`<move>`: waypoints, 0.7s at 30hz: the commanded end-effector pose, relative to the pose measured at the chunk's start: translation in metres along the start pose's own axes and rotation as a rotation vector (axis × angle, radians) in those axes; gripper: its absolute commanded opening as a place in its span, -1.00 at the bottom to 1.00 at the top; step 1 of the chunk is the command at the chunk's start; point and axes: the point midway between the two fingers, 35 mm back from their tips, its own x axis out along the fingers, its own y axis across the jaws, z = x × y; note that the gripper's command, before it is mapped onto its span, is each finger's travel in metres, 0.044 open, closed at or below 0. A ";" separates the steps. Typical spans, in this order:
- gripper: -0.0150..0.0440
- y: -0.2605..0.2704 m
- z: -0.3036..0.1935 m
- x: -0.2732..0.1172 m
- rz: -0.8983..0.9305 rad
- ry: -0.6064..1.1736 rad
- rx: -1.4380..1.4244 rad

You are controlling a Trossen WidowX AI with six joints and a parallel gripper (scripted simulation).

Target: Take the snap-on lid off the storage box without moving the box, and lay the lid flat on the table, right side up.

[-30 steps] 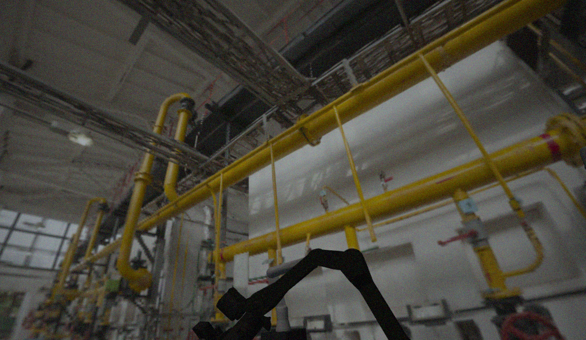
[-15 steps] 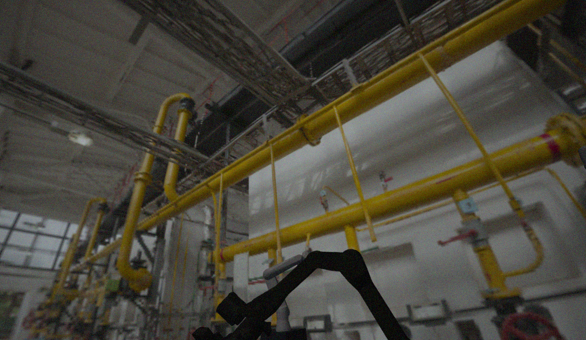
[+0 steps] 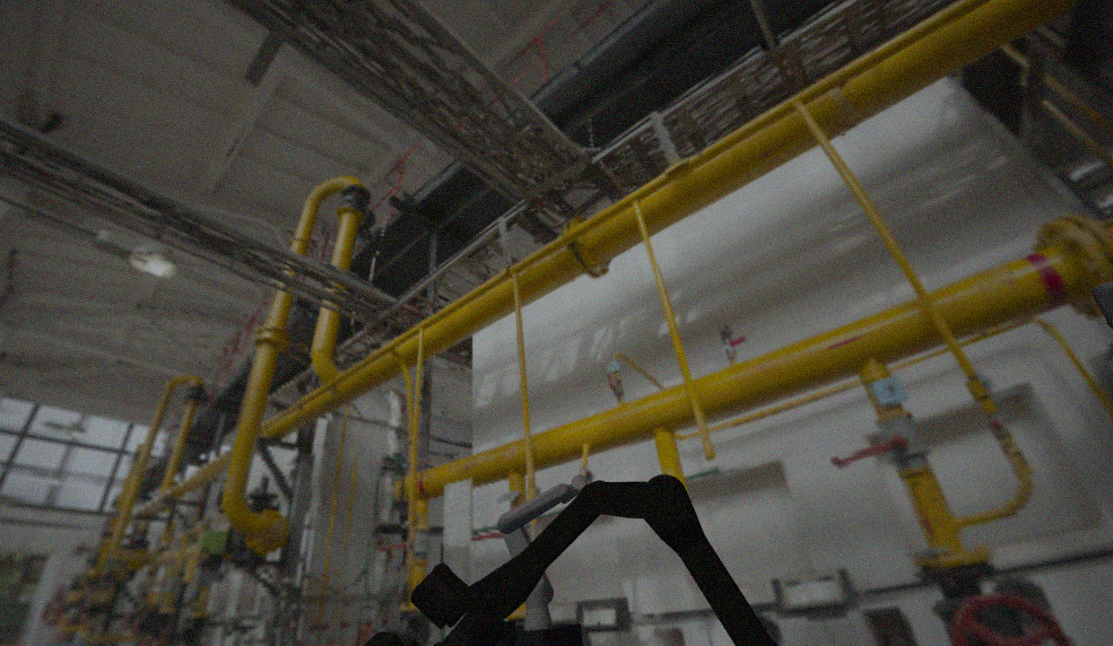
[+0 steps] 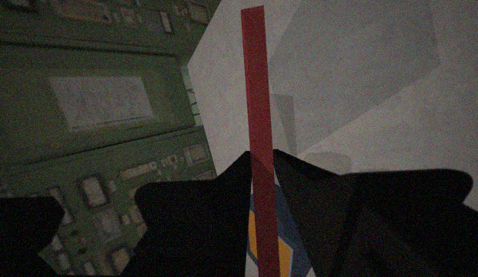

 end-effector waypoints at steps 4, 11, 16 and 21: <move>-0.49 -0.005 -0.001 0.004 0.006 0.008 0.004; -0.49 -0.009 -0.001 0.008 0.006 0.009 0.005; -0.49 -0.012 -0.002 0.010 0.006 0.009 0.005; -0.49 -0.015 -0.002 0.013 0.006 0.009 0.005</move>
